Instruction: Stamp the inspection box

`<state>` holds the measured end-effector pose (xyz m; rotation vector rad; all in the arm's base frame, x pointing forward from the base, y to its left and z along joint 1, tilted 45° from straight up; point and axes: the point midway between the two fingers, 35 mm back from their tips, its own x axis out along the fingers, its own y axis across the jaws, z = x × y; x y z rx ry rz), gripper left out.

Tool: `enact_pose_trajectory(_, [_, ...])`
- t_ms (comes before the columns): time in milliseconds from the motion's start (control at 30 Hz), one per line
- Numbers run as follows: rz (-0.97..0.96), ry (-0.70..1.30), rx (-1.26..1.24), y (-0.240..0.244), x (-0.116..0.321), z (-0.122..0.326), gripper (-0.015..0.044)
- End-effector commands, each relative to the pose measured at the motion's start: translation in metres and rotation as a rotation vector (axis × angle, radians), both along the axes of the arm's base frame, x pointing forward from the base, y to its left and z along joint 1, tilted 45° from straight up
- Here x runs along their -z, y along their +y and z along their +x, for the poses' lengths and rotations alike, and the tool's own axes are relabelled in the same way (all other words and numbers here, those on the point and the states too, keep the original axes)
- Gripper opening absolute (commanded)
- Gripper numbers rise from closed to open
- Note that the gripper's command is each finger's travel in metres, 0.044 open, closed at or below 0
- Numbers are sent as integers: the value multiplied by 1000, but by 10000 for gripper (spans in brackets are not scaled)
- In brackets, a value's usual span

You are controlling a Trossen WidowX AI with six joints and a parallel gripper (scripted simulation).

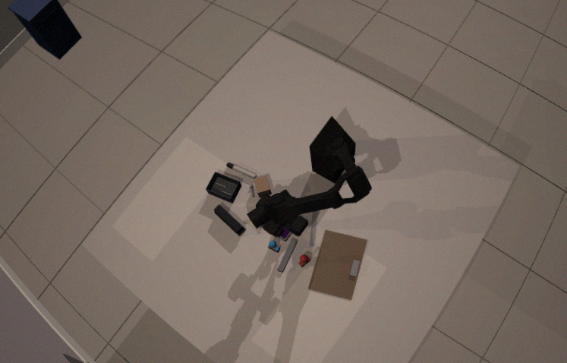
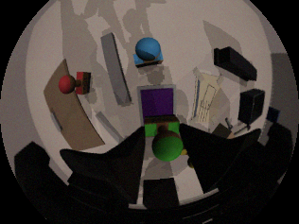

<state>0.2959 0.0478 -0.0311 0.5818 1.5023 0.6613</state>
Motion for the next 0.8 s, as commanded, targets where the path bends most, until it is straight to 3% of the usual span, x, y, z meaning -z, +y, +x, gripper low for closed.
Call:
enact_pose_trajectory(0, [-5, -13, 0, -8, -7, 3, 0])
enact_pose_trajectory(567, [-5, -16, -4, -22, -22, 3, 0])
enact_pose_trajectory(767, [-2, -127, -113, -32, -13, 9, 0])
